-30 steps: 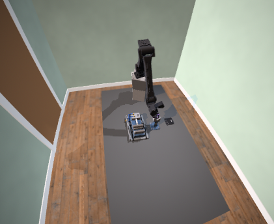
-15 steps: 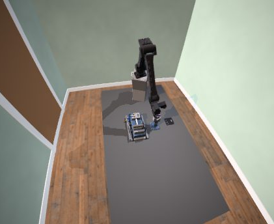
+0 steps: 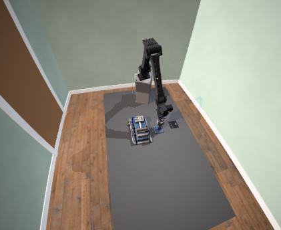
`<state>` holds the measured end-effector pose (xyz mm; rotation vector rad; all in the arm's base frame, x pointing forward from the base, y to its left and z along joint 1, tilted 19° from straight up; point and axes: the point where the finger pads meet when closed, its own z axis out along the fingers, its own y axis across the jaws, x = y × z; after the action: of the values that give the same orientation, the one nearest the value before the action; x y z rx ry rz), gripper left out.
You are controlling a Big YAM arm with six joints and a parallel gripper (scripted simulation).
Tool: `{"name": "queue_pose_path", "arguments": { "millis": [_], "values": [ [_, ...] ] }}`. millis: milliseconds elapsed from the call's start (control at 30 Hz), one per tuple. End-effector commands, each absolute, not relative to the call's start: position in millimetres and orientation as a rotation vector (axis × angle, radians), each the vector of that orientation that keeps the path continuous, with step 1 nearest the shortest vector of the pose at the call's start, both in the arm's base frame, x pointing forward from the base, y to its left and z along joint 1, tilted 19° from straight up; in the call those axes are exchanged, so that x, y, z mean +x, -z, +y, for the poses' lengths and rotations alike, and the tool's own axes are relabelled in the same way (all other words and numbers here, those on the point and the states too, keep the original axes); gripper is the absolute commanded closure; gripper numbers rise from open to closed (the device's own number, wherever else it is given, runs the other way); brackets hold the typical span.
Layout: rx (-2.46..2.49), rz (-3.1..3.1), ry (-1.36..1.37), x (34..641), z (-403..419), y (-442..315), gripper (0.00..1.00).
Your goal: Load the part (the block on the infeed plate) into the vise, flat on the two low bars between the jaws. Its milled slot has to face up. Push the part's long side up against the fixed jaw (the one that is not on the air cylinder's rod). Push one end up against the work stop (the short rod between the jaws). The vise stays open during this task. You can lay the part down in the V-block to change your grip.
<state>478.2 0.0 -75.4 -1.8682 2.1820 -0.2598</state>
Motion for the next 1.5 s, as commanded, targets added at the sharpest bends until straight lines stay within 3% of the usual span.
{"name": "queue_pose_path", "arguments": {
  "millis": [0,1467],
  "values": [
    [-1.841,2.169,0.313,496,8,53,1.0],
    [-1.896,2.299,0.485,491,9,64,1.0]
  ]
}}
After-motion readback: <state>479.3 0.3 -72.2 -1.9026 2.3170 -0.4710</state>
